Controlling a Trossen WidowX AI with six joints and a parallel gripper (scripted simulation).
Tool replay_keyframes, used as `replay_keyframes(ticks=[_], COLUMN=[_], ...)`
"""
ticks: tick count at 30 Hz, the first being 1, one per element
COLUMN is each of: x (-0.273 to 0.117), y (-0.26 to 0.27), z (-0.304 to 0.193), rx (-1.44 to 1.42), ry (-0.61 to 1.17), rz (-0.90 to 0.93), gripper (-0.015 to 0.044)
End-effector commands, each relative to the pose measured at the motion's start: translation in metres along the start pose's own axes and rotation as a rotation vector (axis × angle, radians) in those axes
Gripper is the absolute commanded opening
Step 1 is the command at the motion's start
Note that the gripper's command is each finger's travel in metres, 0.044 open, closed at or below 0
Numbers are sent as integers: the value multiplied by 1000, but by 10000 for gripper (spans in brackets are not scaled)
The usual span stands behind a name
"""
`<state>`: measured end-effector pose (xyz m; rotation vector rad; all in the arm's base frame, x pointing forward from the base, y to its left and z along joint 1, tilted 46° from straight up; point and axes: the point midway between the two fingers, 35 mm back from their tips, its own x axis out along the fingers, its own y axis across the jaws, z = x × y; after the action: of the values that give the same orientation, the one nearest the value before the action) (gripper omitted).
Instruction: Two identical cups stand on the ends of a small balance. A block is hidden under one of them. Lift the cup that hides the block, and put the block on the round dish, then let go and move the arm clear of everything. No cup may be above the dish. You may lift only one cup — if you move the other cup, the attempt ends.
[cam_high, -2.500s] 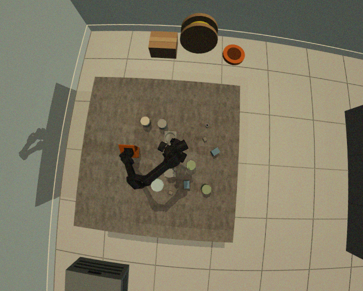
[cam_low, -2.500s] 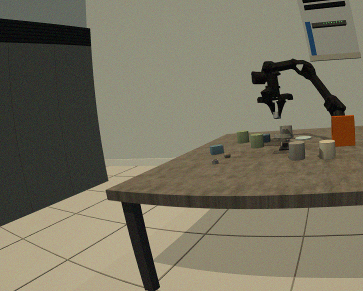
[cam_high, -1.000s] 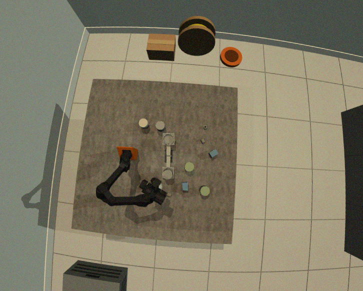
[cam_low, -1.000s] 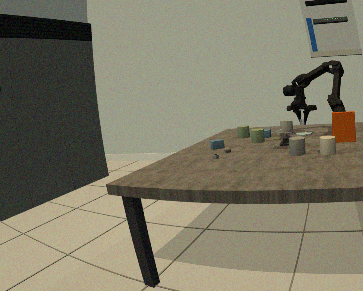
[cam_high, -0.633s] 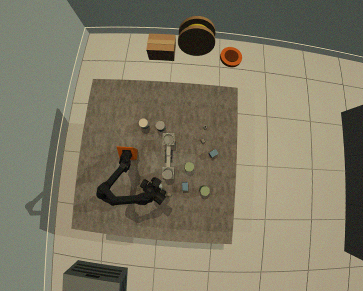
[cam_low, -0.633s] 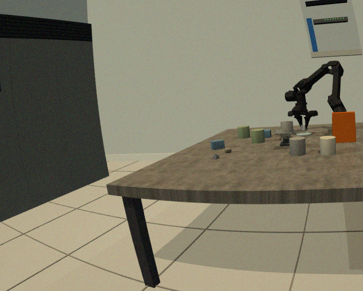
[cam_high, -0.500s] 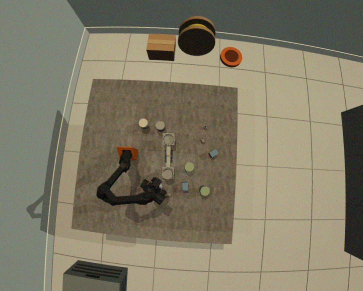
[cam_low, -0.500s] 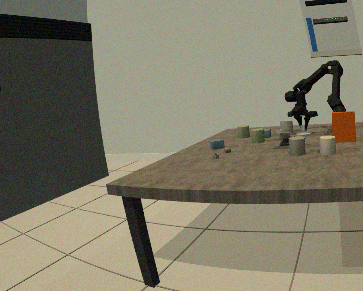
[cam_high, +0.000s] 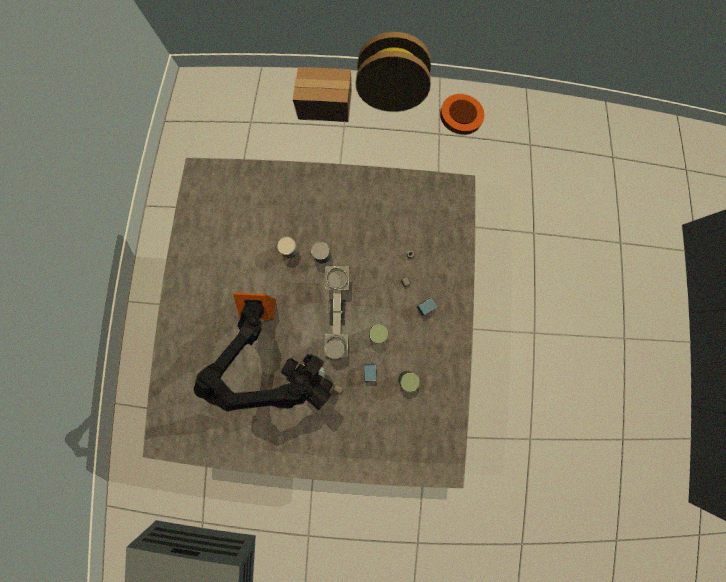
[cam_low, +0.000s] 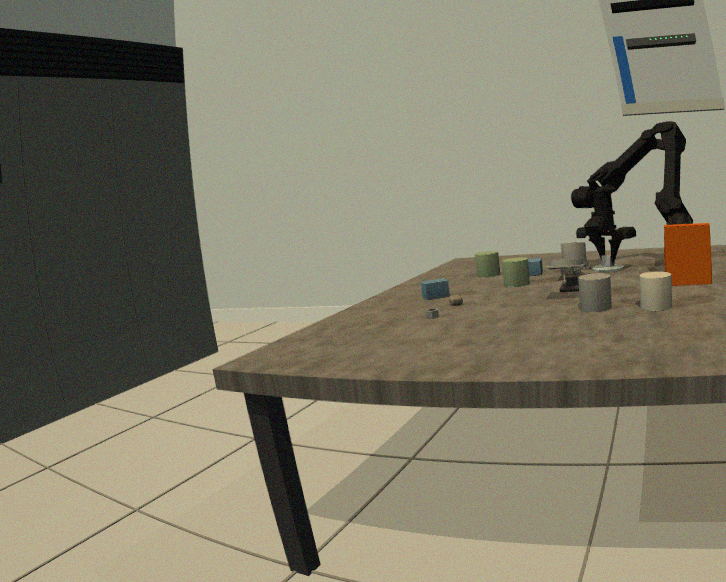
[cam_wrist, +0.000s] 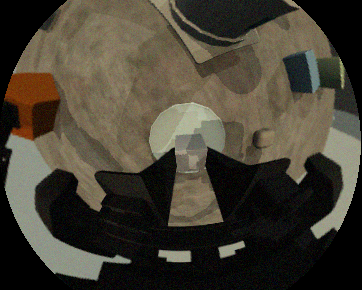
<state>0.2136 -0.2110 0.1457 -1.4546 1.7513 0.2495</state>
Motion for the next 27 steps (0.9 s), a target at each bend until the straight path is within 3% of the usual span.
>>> replay_keyframes(ticks=[1, 10, 14, 18, 22, 27], x=[0, -9, -55, -59, -91, -93], y=[0, -1, 0, 0, 0, 0], z=[0, 1, 2, 2, 2, 2], rx=[2, 2, -5, -6, -12, -12], ry=[1, -3, -9, -9, -14, -14], rz=[-1, 1, 5, 4, -2, -2], gripper=[210, 440, 440, 440, 440, 440])
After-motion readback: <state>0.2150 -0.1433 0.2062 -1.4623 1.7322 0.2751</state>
